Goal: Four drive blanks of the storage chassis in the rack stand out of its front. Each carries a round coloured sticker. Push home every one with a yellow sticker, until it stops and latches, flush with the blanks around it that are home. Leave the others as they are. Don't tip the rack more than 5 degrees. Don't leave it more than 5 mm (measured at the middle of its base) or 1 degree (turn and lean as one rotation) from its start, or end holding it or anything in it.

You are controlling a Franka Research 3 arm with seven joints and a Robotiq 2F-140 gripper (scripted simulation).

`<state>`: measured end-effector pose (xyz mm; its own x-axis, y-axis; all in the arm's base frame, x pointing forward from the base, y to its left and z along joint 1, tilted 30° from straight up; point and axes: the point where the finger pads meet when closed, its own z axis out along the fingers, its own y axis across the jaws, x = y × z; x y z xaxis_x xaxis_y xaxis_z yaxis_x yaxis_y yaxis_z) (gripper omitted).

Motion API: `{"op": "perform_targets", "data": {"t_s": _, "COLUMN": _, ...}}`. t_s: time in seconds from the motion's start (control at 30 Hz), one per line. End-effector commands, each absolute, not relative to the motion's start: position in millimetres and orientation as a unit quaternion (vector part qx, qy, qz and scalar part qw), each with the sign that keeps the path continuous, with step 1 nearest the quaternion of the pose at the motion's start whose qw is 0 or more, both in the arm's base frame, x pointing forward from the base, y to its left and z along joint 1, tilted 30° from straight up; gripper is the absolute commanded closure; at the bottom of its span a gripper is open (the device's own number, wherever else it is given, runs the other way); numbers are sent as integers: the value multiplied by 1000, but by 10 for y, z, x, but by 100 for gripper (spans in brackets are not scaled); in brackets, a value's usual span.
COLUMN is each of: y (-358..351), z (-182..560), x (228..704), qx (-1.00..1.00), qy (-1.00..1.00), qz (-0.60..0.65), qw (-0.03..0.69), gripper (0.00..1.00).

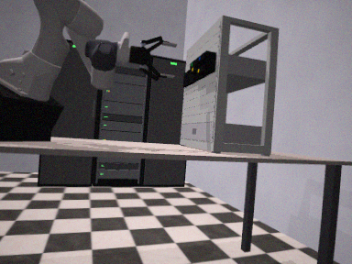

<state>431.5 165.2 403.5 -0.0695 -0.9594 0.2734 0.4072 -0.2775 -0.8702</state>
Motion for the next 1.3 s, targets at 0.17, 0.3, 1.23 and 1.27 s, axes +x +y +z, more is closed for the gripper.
{"op": "perform_targets", "data": {"t_s": 0.17, "y": 1682, "z": 4032, "x": 4335, "qx": -448, "qy": 307, "qz": -664, "qw": 513, "gripper": 0}}
{"op": "perform_targets", "data": {"t_s": 0.3, "y": 1800, "z": 4021, "x": 4402, "qx": -448, "qy": 307, "qz": -665, "qw": 513, "gripper": 0}}
{"op": "perform_targets", "data": {"t_s": 1.23, "y": 2461, "z": 3954, "x": 4778, "qx": -448, "qy": 307, "qz": -665, "qw": 513, "gripper": 0}}
{"op": "perform_targets", "data": {"t_s": 1.27, "y": 2461, "z": 3954, "x": 4778, "qx": -448, "qy": 307, "qz": -665, "qw": 513, "gripper": 0}}
